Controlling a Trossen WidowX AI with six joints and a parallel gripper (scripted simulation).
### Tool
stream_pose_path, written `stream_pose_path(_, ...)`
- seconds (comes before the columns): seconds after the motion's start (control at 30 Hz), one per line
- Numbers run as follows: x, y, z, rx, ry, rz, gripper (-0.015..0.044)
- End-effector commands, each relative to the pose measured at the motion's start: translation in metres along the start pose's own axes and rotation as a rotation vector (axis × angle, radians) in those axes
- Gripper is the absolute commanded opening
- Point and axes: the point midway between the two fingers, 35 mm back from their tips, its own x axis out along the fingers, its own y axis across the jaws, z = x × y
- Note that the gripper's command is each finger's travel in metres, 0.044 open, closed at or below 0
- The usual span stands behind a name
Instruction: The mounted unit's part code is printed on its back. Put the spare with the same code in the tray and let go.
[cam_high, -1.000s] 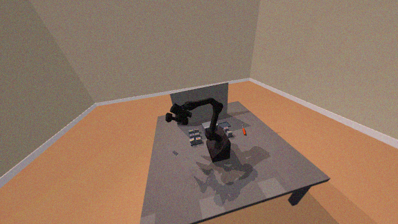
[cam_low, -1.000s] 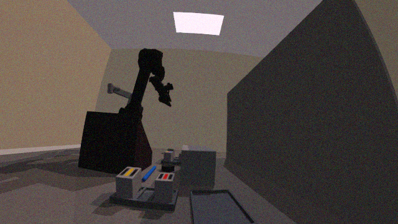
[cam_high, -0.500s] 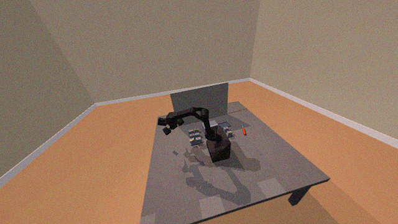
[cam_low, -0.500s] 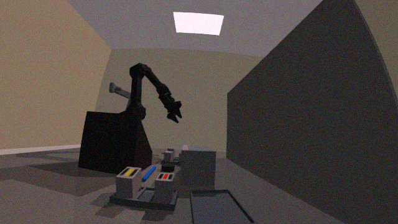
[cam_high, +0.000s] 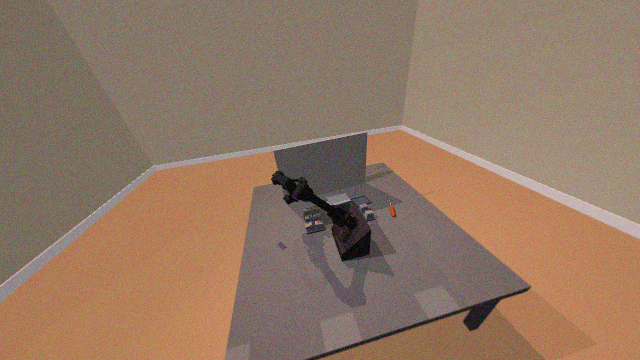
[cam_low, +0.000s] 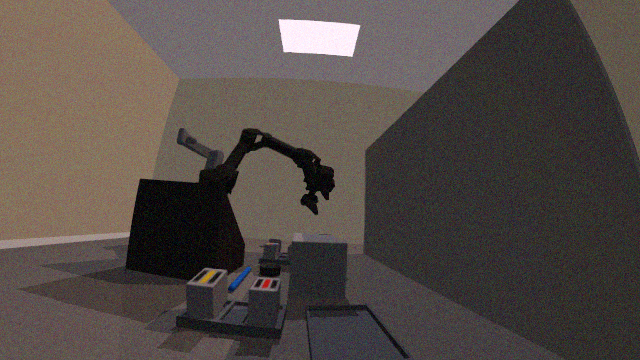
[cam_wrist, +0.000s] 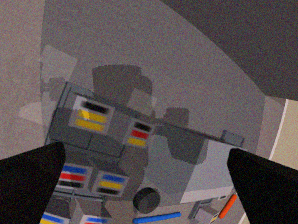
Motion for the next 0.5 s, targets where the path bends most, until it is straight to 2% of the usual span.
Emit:
stream_pose_path(0.0, 0.030, -0.040, 0.004, 0.028, 0.119, 0.059, 0.0440)
stream_pose_path(0.23, 0.073, -0.134, -0.009, 0.201, 0.247, 0.238, 0.0440)
stream_pose_path(0.47, 0.106, -0.221, -0.036, 0.327, 0.191, 0.507, 0.0440)
